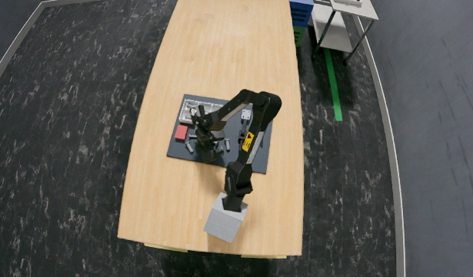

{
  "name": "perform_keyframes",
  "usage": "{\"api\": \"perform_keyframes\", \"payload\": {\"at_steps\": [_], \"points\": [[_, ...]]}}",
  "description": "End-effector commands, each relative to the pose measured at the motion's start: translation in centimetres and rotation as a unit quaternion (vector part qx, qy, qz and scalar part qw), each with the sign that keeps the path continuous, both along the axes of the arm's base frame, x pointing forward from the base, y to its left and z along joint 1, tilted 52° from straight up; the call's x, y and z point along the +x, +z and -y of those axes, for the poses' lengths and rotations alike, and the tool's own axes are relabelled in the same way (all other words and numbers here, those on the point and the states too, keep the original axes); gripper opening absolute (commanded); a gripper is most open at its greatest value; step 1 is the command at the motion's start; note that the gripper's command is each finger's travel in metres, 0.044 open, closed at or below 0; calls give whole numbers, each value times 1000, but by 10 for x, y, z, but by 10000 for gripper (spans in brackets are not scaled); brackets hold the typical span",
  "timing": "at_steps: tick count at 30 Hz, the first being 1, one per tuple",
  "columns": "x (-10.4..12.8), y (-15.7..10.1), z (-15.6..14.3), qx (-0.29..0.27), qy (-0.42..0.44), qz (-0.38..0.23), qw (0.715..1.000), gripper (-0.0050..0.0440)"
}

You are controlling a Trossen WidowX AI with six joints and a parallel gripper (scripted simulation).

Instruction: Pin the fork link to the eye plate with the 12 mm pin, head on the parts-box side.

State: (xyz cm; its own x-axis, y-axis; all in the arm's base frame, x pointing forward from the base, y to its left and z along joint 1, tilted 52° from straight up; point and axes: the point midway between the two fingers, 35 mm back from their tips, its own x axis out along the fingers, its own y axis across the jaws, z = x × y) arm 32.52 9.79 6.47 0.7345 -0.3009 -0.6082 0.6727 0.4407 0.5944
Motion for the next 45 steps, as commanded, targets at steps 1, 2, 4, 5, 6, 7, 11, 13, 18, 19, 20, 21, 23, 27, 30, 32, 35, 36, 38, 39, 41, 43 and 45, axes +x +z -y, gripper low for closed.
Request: {"api": "perform_keyframes", "payload": {"at_steps": [1, 2, 4, 5, 6, 7, 11, 13, 18, 19, 20, 21, 23, 27, 30, 32, 35, 36, 38, 39, 41, 43, 45], "points": [[0, 1, 0, 1, 2, 1, 1000, 90], [0, 1, 0, 1, 2, 1, 1000, 90], [0, 1, 0, 1, 2, 1, 1000, 90], [0, 1, 0, 1, 2, 1, 1000, 90], [0, 1, 0, 1, 2, 1, 1000, 90], [0, 1, 0, 1, 2, 1, 1000, 90], [0, 1, 0, 1, 2, 1, 1000, 90], [0, 1, 0, 1, 2, 1, 1000, 90], [0, 1, 0, 1, 2, 1, 1000, -50], [0, 1, 0, 1, 1, 0, 1000, -50], [0, 1, 0, 1, 1, 1, 1000, -50], [0, 1, 0, 1, 1, 1, 1000, -50], [0, 1, 0, 1, 1, 1, 1000, -50], [0, 1, 0, 1, 1, 1, 1000, -50], [0, 1, 0, 1, 1, 1, 1000, -50], [0, 1, 0, 1, 1, 1, 1000, -50], [0, 1, 0, 1, 1, 1, 1000, -50], [0, 1, 0, 1, 1, 1, 1000, -50], [0, 1, 0, 1, 1, 1, 1000, -50], [0, 1, 0, 1, 1, 1, 1000, -50], [0, 1, 0, 1, 1, 1, 1000, -50], [0, 1, 0, 1, 1, 1, 1000, -50], [0, 1, 0, 1, 1, 1, 1000, -50]]}}
